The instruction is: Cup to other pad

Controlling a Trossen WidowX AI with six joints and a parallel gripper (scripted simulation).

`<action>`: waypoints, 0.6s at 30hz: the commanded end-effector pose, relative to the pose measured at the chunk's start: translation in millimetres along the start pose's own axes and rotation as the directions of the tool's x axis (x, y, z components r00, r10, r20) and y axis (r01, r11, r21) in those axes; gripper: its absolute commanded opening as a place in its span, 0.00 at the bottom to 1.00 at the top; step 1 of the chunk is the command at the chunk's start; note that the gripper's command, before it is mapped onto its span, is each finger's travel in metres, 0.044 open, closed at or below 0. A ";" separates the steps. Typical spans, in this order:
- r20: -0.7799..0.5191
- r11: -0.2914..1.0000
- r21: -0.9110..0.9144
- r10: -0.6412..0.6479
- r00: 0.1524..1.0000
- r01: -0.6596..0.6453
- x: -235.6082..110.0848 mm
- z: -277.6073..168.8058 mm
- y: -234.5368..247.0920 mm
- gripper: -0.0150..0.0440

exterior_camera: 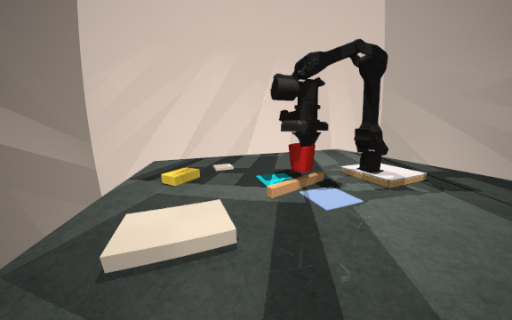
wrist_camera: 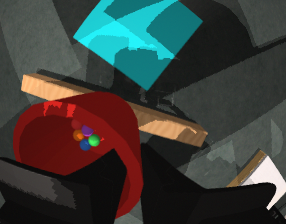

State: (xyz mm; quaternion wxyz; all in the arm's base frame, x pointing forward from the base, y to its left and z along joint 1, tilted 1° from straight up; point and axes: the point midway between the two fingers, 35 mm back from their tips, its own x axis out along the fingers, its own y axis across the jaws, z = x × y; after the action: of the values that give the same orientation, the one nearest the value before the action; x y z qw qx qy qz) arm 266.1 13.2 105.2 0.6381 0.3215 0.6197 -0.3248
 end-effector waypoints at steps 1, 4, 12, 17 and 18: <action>-0.002 1.000 -0.005 -0.001 1.000 0.001 -0.1 9.0 -0.9 0.25; -0.002 1.000 -0.005 -0.001 1.000 0.001 -0.4 15.4 -2.2 0.25; -0.001 1.000 -0.005 -0.002 1.000 0.002 -1.1 32.2 -5.8 0.25; 0.000 1.000 -0.005 -0.002 1.000 0.002 -1.7 43.6 -8.2 0.25; 0.001 1.000 -0.005 -0.002 1.000 0.002 -1.8 45.9 -8.7 0.25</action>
State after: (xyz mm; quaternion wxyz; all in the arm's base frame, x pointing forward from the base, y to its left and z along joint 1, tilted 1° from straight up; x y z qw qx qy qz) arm 281.7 -22.0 107.9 0.6389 0.3208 0.6189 -0.3254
